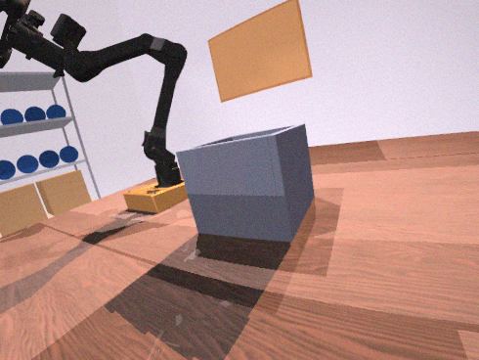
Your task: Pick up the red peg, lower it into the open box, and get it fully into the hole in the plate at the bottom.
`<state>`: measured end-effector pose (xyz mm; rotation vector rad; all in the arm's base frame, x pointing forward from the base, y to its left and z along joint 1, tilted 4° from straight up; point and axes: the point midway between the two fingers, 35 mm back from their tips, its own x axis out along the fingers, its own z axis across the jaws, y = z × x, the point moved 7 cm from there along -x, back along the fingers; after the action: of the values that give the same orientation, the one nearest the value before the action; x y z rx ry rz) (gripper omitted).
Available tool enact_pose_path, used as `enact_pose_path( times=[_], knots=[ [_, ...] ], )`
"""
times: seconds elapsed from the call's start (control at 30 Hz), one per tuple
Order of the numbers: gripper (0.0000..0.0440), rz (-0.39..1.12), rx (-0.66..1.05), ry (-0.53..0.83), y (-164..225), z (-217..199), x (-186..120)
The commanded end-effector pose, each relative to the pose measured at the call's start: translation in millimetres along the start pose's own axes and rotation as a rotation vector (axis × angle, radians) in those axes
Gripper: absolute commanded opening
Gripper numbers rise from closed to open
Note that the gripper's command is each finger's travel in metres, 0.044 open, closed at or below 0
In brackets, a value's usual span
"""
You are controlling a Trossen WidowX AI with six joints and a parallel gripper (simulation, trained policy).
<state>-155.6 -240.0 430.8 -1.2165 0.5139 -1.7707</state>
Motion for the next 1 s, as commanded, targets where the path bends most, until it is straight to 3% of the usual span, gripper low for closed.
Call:
enact_pose_path(
  times=[0.0, 0.3, 0.97],
  knots=[
    [0.0426, -0.001, 0.006, 0.004, 0.6, 0.3, 1.2],
    [0.0440, 0.061, 0.176, -0.039, 16.7, 30.7, 21.4],
    [0.0440, 0.278, 0.572, -0.244, 29.0, 157.6, 35.5]
  ],
)
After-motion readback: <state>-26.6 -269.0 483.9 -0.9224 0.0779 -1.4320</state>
